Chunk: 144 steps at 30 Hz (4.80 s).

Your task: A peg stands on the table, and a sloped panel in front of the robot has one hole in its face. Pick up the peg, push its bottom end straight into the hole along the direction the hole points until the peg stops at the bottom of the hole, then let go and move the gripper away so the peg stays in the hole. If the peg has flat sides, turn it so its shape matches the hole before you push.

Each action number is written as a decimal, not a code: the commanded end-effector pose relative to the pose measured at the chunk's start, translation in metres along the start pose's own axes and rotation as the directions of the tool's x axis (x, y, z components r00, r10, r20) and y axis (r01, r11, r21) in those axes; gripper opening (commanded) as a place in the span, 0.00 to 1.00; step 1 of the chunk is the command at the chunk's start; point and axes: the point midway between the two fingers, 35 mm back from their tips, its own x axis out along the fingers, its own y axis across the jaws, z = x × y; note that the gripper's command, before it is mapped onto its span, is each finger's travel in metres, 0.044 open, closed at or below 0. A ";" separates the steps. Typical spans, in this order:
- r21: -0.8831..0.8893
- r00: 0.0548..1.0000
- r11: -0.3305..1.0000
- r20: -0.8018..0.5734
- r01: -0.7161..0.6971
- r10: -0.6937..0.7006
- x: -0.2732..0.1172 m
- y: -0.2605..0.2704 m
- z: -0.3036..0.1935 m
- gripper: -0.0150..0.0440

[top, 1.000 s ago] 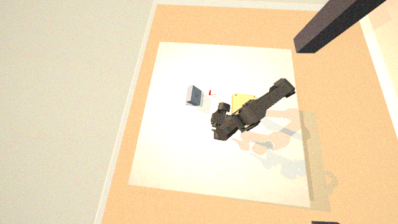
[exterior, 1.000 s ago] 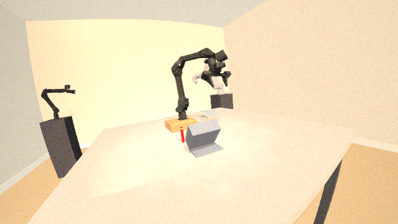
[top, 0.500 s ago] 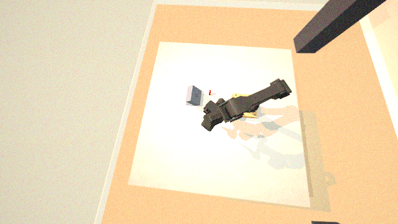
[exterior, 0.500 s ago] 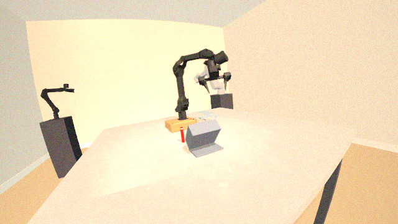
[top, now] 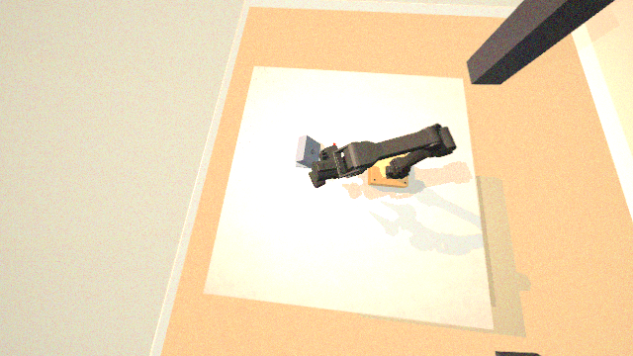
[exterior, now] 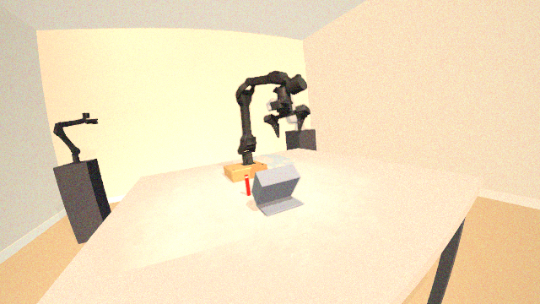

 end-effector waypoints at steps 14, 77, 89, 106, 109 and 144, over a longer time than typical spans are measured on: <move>0.478 0.993 0.871 -0.063 0.114 -0.095 0.043 -0.026 0.043 1.00; 0.951 0.952 -0.219 -0.257 0.219 -0.167 0.147 -0.136 0.114 1.00; 0.951 0.952 -0.219 -0.258 0.219 -0.167 0.166 -0.139 0.109 1.00; 0.951 0.952 -0.219 -0.258 0.219 -0.167 0.180 -0.143 0.104 1.00; 0.953 0.955 -0.216 -0.248 0.211 -0.164 0.177 -0.141 0.107 0.87; 0.952 0.953 -0.218 -0.255 0.216 -0.166 0.123 -0.131 0.123 0.25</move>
